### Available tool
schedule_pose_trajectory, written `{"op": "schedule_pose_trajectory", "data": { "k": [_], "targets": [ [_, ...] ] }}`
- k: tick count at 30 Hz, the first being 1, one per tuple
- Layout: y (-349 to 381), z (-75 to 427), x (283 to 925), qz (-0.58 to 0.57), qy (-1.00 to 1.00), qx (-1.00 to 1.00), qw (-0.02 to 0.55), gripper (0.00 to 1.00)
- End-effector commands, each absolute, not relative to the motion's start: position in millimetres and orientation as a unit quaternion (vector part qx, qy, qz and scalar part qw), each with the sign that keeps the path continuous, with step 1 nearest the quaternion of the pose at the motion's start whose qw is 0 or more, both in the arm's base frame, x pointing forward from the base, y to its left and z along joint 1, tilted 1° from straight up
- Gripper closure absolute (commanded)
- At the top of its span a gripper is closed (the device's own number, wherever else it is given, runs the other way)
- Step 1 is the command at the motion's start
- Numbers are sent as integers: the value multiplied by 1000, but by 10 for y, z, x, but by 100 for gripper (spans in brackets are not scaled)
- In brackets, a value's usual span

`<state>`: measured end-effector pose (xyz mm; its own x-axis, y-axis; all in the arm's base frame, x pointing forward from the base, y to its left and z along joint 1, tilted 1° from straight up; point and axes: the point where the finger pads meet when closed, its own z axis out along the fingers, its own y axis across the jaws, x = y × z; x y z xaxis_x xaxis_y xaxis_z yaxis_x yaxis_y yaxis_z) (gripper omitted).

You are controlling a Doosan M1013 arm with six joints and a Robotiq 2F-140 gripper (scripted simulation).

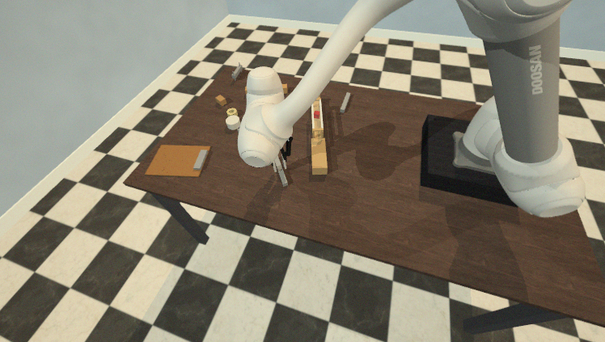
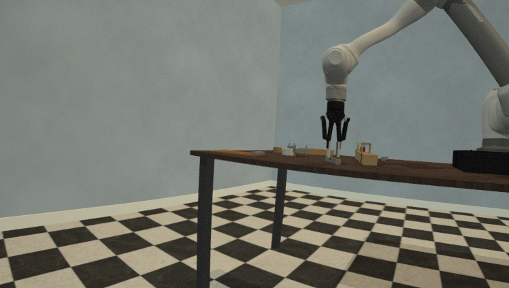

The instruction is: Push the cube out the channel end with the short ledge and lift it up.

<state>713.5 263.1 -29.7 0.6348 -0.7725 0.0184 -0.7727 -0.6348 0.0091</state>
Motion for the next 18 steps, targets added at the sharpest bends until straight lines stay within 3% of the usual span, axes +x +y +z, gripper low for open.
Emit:
{"op": "schedule_pose_trajectory", "data": {
  "k": [1, 18],
  "targets": [
    [2630, -375, 7136, 6, -427, 904, 8, 77],
    [2628, -486, 7136, 6, -427, 904, 8, 77]
  ]
}}
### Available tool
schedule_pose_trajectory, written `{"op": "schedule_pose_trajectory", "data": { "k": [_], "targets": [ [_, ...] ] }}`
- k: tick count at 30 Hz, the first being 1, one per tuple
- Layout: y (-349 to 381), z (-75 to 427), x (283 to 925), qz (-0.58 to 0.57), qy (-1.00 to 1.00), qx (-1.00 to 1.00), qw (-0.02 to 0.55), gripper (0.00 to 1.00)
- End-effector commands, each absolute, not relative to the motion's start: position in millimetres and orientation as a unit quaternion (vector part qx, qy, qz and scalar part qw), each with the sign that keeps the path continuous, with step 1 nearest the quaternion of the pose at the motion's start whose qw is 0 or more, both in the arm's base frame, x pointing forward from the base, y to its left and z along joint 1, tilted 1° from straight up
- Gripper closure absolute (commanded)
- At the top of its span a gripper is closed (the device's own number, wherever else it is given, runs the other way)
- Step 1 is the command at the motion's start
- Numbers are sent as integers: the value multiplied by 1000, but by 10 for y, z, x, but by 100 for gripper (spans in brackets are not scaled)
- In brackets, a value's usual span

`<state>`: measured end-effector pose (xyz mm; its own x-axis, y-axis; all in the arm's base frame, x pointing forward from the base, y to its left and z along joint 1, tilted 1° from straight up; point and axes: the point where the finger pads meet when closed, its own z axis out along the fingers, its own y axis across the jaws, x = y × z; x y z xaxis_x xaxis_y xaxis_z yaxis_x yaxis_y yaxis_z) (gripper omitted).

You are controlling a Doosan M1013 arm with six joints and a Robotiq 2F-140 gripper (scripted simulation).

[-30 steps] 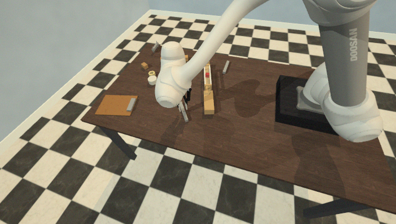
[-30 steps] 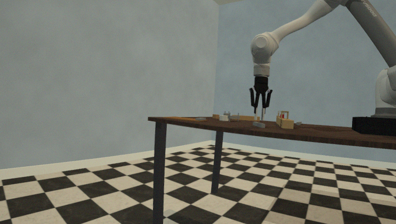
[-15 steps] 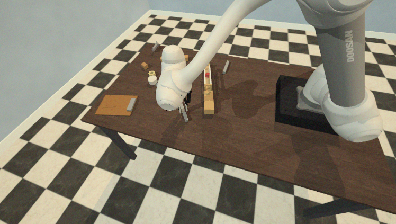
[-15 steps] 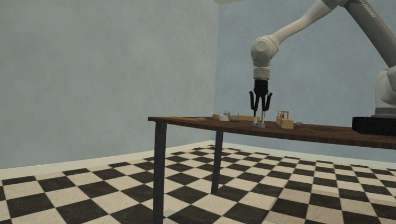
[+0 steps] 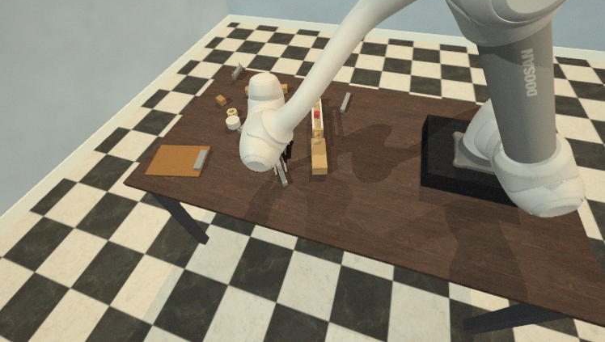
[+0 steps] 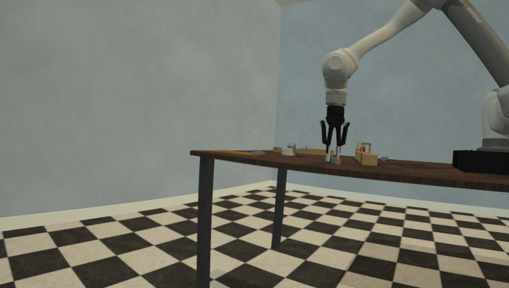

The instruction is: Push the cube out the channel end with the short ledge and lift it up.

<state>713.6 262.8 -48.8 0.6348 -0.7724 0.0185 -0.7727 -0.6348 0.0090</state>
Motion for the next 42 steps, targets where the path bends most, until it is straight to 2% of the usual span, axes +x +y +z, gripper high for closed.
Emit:
{"op": "schedule_pose_trajectory", "data": {
  "k": [1, 28, 29, 42],
  "targets": [
    [2628, -486, 7136, 6, -427, 904, 8, 77],
    [2628, -486, 7136, 6, -427, 904, 8, 77],
    [2628, -486, 7136, 6, -427, 904, 8, 100],
    [2628, -486, 7136, 6, -427, 904, 8, 100]
  ]
}}
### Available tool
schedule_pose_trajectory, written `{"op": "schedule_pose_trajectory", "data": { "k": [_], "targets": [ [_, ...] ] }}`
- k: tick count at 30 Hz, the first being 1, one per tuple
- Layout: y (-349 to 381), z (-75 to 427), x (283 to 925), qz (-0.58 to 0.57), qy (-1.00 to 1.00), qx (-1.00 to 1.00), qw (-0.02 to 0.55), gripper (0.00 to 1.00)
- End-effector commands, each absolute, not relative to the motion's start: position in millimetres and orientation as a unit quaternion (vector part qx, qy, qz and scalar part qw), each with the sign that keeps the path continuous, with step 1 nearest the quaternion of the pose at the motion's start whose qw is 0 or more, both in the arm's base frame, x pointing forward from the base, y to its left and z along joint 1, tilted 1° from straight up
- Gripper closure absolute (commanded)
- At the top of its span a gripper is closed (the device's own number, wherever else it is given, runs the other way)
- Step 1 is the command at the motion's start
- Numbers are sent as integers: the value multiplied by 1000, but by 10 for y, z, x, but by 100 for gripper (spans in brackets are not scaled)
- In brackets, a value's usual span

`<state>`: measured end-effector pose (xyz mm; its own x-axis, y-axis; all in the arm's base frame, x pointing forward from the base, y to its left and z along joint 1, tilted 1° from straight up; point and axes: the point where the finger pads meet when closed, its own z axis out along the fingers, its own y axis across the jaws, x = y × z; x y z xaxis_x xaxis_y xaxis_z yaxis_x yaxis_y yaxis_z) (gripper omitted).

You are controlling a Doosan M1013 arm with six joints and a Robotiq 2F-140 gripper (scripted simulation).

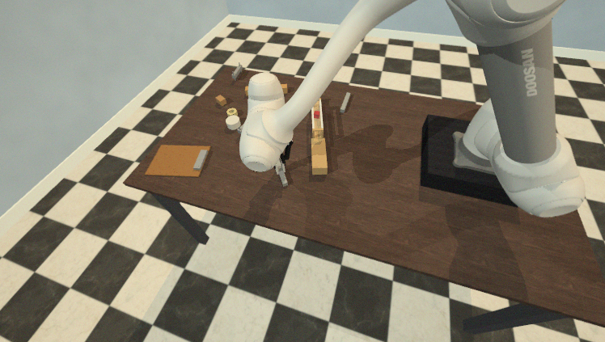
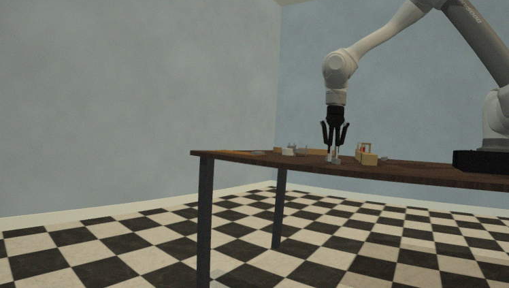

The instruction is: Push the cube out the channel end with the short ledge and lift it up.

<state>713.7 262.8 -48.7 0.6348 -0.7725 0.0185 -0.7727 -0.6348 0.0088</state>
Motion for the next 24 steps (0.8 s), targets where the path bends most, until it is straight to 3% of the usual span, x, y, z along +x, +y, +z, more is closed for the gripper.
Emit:
{"op": "schedule_pose_trajectory", "data": {
  "k": [1, 24],
  "targets": [
    [2628, -486, 7136, 6, -427, 904, 8, 100],
    [2630, -407, 7136, 6, -427, 904, 8, 100]
  ]
}}
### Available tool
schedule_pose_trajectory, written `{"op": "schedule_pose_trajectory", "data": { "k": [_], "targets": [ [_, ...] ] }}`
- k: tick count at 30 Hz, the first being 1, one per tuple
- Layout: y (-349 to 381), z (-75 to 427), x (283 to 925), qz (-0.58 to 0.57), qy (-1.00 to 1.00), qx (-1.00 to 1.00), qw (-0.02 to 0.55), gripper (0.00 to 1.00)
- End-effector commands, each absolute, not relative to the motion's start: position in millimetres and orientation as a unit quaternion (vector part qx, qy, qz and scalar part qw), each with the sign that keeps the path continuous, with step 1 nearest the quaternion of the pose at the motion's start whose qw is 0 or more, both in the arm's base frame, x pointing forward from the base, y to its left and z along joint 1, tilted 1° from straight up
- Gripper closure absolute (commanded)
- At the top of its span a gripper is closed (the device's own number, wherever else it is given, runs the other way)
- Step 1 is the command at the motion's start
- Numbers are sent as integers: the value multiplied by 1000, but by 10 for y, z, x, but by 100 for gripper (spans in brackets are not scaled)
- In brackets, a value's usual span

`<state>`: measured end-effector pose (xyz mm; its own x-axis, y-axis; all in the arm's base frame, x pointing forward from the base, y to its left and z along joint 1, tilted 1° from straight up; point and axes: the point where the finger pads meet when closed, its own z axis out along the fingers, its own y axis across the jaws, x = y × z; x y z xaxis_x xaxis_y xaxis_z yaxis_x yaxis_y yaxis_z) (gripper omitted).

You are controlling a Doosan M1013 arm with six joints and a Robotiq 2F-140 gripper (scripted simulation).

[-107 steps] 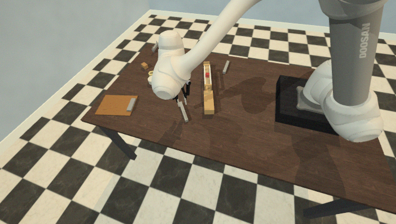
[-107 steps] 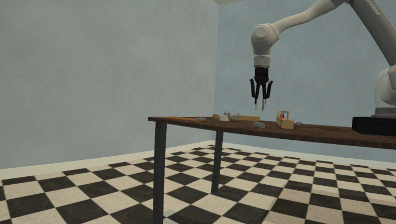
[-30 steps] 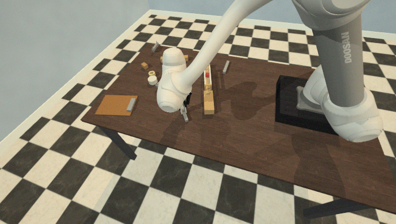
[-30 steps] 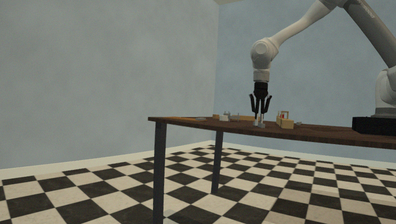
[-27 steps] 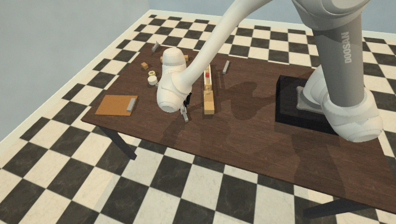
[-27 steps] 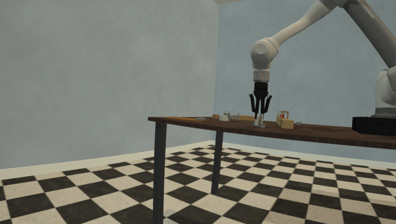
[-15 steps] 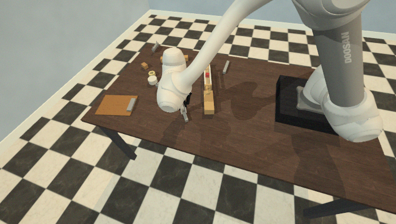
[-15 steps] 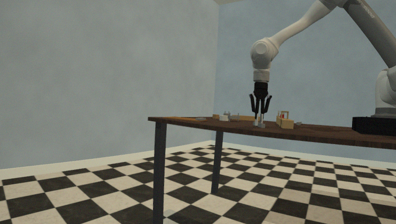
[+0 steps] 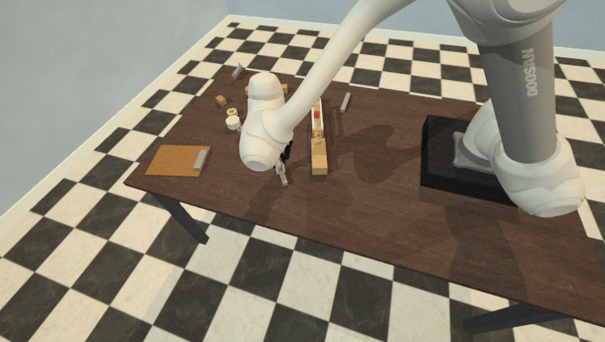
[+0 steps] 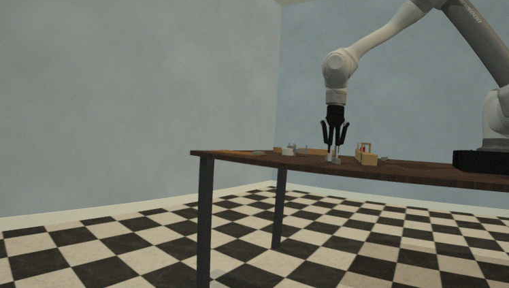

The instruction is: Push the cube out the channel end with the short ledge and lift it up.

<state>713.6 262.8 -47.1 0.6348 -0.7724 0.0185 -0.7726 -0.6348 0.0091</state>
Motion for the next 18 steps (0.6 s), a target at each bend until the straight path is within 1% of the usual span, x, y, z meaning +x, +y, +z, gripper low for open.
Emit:
{"op": "schedule_pose_trajectory", "data": {
  "k": [1, 10, 18],
  "targets": [
    [2631, -346, 7136, 6, -427, 904, 8, 100],
    [2649, 556, 7131, 6, -427, 904, 8, 100],
    [2651, 653, 7131, 6, -427, 904, 8, 100]
  ]
}}
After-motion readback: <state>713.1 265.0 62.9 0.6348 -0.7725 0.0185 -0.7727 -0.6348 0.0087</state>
